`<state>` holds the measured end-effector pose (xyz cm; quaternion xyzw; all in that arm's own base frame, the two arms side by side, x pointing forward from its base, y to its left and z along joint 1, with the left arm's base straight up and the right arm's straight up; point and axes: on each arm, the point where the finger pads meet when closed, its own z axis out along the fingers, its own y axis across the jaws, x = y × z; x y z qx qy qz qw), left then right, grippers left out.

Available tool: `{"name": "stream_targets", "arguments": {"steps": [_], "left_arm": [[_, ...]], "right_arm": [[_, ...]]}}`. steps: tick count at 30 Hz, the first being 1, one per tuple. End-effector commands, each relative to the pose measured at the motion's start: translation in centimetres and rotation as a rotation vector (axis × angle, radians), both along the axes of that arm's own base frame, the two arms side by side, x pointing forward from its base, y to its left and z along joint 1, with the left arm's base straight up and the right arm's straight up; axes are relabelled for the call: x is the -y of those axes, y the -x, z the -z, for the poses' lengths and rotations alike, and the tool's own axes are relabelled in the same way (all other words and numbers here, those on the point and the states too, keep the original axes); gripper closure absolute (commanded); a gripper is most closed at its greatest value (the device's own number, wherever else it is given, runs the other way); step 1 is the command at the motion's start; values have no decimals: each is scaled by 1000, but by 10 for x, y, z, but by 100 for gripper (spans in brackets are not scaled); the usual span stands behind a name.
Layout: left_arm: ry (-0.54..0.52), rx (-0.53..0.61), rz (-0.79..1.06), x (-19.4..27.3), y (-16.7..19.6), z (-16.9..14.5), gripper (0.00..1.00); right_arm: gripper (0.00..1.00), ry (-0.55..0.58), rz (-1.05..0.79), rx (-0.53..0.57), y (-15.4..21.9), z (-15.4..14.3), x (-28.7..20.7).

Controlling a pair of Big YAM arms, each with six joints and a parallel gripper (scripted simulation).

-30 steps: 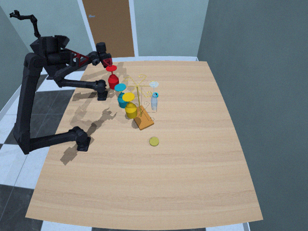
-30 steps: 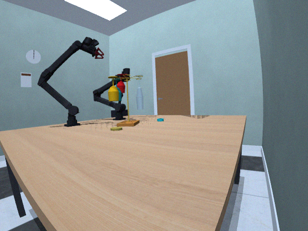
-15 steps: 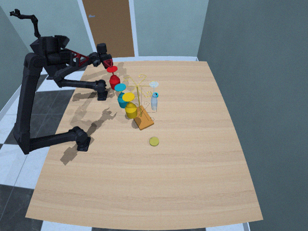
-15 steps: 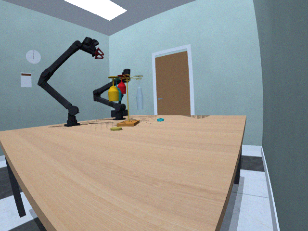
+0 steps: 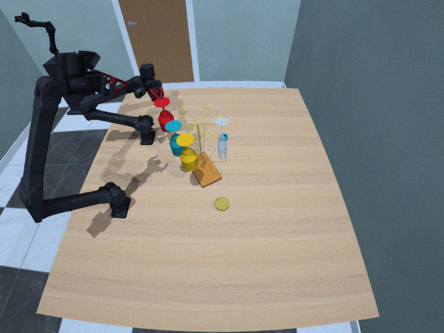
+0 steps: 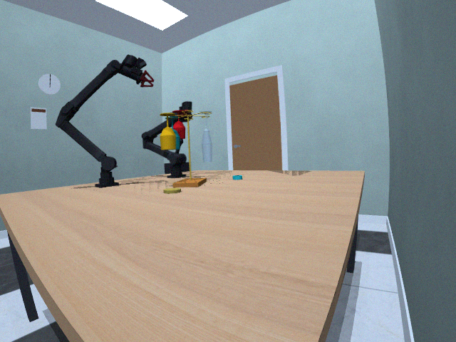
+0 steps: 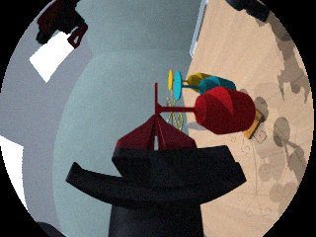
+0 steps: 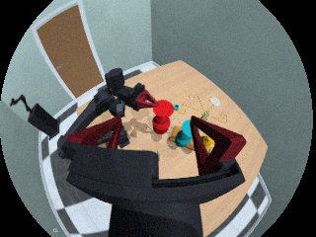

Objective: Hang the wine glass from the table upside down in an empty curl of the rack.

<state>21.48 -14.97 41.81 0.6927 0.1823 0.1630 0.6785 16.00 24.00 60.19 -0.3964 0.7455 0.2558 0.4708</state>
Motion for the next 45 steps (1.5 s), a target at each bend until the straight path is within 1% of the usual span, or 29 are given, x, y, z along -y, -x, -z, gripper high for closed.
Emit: {"name": "stream_targets", "arguments": {"steps": [1, 2, 4, 8, 10, 12, 14, 24, 26, 27, 29, 33, 41, 45], "left_arm": [[8, 44, 11, 6, 5, -35, 100], [9, 48, 12, 7, 4, -36, 100], [11, 28, 13, 8, -1, -21, 100], [15, 31, 15, 13, -7, -18, 100], [16, 12, 15, 17, -13, -3, 100], [16, 12, 15, 17, -13, -3, 100], [18, 8, 14, 22, -19, 4, 100], [22, 25, 2, 34, -37, 11, 100], [22, 19, 2, 39, -44, 18, 100], [17, 20, -3, 38, -43, 19, 100], [17, 20, -3, 38, -43, 19, 100], [30, 88, 1, 46, -55, -13, 100], [31, 85, -4, 54, -71, -13, 100], [33, 81, -10, 53, -80, -13, 100]], "right_arm": [[0, -13, 2, 19, -2, -12, -2], [0, -13, 2, 19, -2, -12, -2], [0, -13, 2, 19, -2, -12, -2], [0, -13, 2, 19, -2, -12, -2], [0, -13, 2, 19, -2, -12, -2], [0, -13, 2, 19, -2, -12, -2], [0, -13, 2, 19, -2, -12, -2], [0, -13, 2, 19, -2, -12, -2], [0, -13, 2, 19, -2, -12, -2], [0, 0, 19, 2, -6, -5, -3], [0, 0, 19, 2, -6, -5, -3], [0, 13, 105, -21, -22, 2, 2], [0, 2, 260, -13, -52, 7, 13], [0, 0, 287, -11, -58, 6, 15]]}}
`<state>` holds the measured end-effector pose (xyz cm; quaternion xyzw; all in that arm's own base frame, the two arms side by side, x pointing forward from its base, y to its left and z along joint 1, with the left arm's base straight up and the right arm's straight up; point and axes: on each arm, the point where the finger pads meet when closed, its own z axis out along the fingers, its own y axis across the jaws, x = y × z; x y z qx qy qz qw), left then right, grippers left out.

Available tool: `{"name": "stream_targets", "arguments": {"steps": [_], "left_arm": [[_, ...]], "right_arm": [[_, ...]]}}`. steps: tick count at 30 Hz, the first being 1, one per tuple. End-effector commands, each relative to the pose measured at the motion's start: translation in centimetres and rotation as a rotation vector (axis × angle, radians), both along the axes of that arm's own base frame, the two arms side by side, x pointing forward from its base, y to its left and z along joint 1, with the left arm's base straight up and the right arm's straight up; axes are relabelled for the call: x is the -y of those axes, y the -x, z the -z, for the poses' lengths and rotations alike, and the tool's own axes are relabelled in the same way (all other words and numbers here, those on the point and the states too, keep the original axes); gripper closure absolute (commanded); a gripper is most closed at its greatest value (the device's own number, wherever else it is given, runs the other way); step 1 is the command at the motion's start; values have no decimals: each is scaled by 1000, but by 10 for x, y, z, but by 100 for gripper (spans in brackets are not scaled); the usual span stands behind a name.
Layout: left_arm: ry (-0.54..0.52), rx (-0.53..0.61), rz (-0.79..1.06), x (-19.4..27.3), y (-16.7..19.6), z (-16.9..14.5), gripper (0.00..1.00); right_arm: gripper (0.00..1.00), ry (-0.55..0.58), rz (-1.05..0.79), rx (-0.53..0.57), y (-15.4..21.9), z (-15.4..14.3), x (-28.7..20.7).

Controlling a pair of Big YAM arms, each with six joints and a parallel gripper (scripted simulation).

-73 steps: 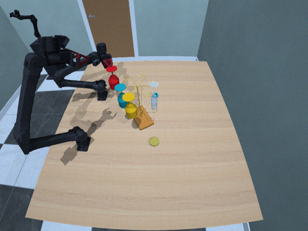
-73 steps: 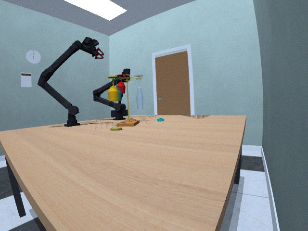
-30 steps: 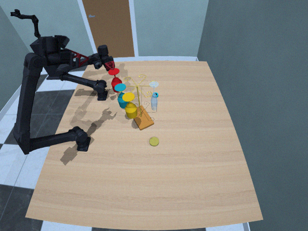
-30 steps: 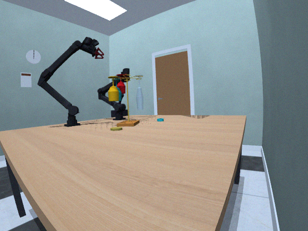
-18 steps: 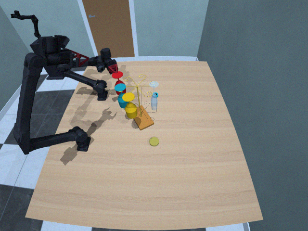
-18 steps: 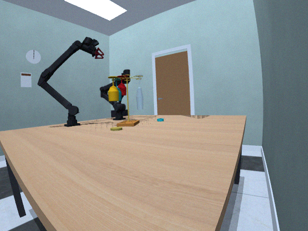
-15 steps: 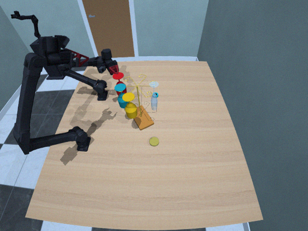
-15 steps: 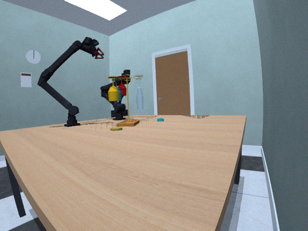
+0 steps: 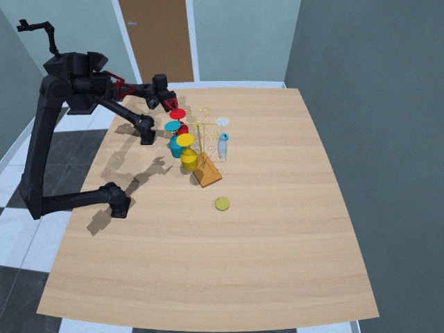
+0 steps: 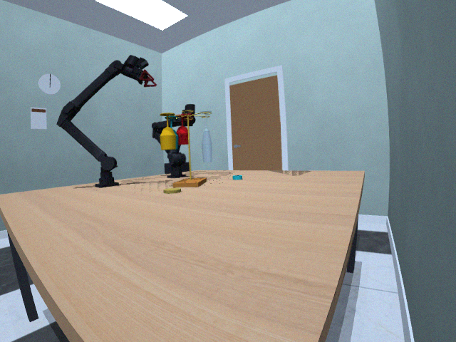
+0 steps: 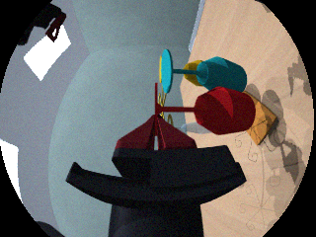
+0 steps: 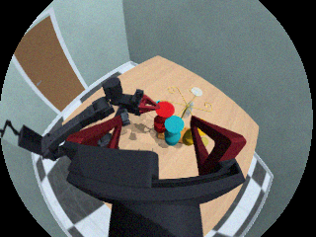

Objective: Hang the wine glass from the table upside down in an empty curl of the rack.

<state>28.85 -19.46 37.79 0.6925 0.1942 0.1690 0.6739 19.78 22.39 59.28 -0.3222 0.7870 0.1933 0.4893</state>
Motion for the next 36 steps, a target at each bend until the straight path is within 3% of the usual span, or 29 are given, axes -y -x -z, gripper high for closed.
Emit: {"name": "stream_targets", "arguments": {"steps": [1, 8, 11, 19, 36], "left_arm": [[37, 91, 16, 9, -6, -53, 100], [38, 86, 10, 6, -22, -53, 100], [37, 86, 5, 4, -28, -52, 100], [37, 87, 4, 1, -44, -52, 100], [29, 94, 15, 2, -58, -51, 100]], "right_arm": [[0, -31, 75, -6, -20, -3, -1], [0, -25, 110, 0, -32, 1, 1], [0, -40, 111, 21, -34, -10, 3], [0, -17, 115, 15, -44, 3, 0], [0, -24, 113, 29, -59, 3, 0]]}}
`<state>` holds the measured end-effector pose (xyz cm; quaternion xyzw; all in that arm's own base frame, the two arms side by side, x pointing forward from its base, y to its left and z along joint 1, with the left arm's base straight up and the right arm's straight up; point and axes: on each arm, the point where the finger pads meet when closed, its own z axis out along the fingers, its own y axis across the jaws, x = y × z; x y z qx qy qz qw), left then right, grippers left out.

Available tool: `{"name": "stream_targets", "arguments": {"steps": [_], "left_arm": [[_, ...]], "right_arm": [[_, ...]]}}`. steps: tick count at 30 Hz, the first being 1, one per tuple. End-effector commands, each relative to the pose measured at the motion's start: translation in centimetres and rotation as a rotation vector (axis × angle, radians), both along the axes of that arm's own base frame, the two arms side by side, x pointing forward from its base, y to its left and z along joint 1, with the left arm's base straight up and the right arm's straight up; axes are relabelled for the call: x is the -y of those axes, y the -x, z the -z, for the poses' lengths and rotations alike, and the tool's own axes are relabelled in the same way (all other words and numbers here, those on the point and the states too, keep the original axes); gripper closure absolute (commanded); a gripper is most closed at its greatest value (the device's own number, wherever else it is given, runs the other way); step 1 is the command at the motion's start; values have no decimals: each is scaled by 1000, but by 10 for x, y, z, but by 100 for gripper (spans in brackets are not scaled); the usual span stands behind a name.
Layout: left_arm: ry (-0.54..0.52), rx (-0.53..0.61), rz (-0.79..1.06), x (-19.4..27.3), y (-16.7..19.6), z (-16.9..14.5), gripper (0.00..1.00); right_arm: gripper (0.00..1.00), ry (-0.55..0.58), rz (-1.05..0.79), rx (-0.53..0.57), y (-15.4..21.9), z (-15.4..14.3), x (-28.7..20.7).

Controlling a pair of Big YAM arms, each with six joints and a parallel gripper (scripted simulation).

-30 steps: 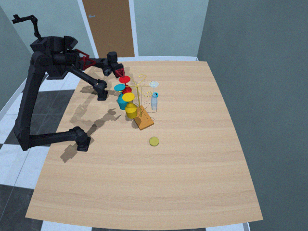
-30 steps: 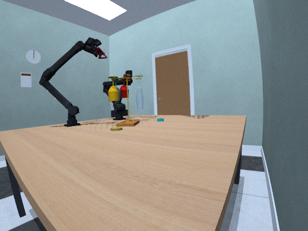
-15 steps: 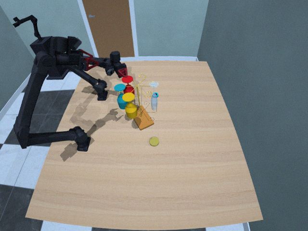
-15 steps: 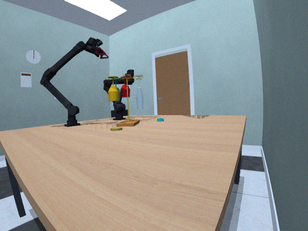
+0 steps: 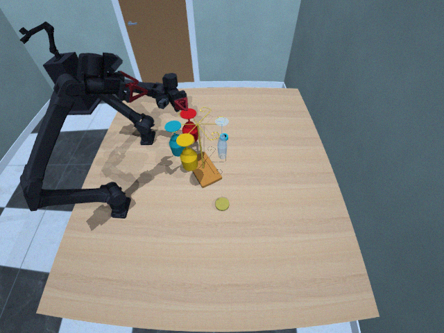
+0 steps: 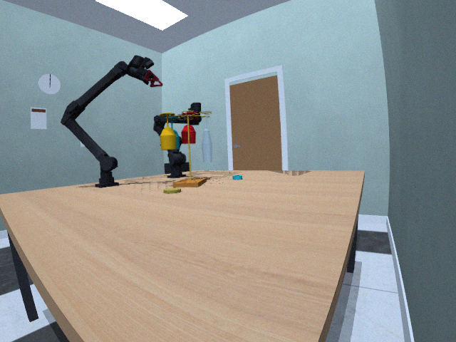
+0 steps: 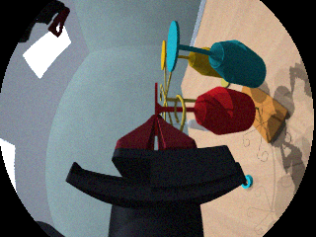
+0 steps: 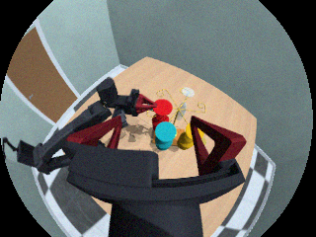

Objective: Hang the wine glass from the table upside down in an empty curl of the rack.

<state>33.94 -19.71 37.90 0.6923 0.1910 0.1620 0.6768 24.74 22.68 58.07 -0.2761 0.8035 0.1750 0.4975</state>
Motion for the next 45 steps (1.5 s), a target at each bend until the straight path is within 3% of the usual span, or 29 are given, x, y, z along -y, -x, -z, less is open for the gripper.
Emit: {"name": "stream_targets", "arguments": {"steps": [1, 16, 20, 30, 37, 45], "left_arm": [[24, 98, 0, 0, -7, -50, 100], [24, 98, 0, 0, -7, -50, 100], [42, 117, -8, -6, -9, -62, 100], [37, 137, -1, -4, -8, -64, 100], [40, 131, -6, -6, -9, -64, 100], [34, 99, -1, -23, 7, -38, 100]], "right_arm": [[0, 0, 8, 33, -11, -5, 2], [0, 10, -18, 25, -23, 4, -1], [0, -30, -35, 72, -18, -27, 0], [0, -26, -56, 67, -17, -34, -3], [0, -21, -70, 60, -13, -34, -6], [0, 13, -160, 19, -4, -4, -27]]}}
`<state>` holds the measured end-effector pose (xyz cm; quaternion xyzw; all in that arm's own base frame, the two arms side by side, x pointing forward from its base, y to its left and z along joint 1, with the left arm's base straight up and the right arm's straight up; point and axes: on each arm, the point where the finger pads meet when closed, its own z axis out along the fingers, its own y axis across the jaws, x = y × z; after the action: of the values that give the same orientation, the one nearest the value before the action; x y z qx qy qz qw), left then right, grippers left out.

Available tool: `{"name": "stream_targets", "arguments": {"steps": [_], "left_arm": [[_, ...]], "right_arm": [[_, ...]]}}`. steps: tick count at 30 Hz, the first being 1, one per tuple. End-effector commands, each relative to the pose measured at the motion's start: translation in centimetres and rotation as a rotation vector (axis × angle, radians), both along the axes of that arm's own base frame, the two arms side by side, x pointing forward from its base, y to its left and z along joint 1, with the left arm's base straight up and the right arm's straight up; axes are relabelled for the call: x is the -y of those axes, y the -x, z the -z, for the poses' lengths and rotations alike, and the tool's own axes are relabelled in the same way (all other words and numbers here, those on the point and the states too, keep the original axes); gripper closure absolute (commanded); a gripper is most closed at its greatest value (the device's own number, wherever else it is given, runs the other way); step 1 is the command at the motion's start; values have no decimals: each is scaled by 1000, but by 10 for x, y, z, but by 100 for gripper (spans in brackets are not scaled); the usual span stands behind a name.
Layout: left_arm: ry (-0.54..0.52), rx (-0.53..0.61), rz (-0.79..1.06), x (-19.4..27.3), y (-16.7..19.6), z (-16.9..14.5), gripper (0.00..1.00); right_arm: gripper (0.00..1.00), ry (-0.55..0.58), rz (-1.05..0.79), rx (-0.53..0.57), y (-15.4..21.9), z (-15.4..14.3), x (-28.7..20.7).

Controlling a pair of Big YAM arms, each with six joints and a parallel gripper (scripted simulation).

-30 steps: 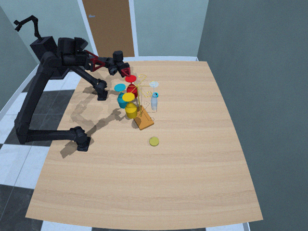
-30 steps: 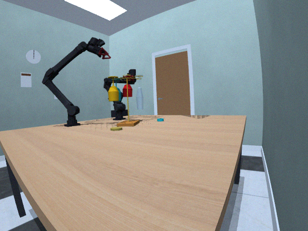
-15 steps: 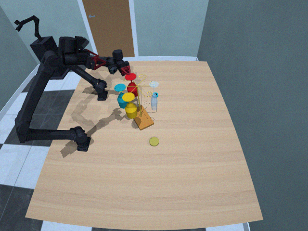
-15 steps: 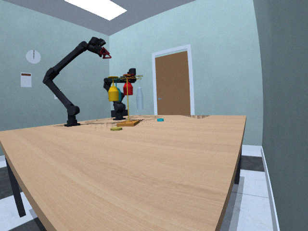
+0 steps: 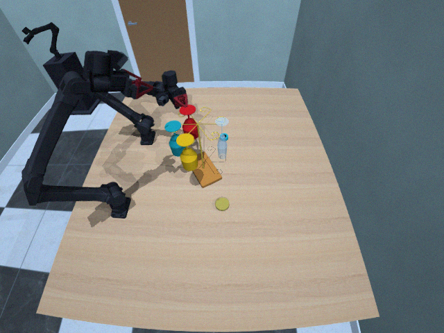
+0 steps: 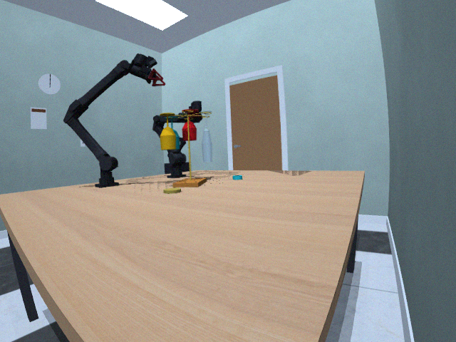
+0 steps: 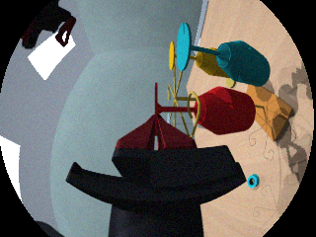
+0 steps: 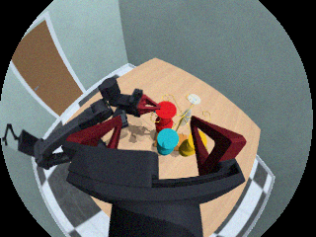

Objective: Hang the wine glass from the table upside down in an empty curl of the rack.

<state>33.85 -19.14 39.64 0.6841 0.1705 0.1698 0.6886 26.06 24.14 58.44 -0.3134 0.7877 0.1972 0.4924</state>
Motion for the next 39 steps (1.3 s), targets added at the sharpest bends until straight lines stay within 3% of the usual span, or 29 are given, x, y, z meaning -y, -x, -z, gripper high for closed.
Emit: {"name": "stream_targets", "arguments": {"steps": [1, 11, 18, 26, 30, 39], "left_arm": [[19, 32, -28, -21, 8, -13, 100], [20, 38, -27, -40, 19, -6, 100], [20, 64, -26, -40, 18, -20, 100], [20, 56, -23, -38, 16, -17, 100], [1, 15, -8, -30, 23, 11, 100], [3, 31, -8, -30, 21, 8, 100]], "right_arm": [[0, 12, -75, 14, 10, 1, -15], [0, -5, -92, 15, 17, 3, -22], [0, -10, -81, 11, 16, 6, -24], [0, -28, -81, 29, 18, -7, -22], [0, -13, -76, 26, 17, -4, -19], [0, -13, -76, 26, 17, -4, -19]]}}
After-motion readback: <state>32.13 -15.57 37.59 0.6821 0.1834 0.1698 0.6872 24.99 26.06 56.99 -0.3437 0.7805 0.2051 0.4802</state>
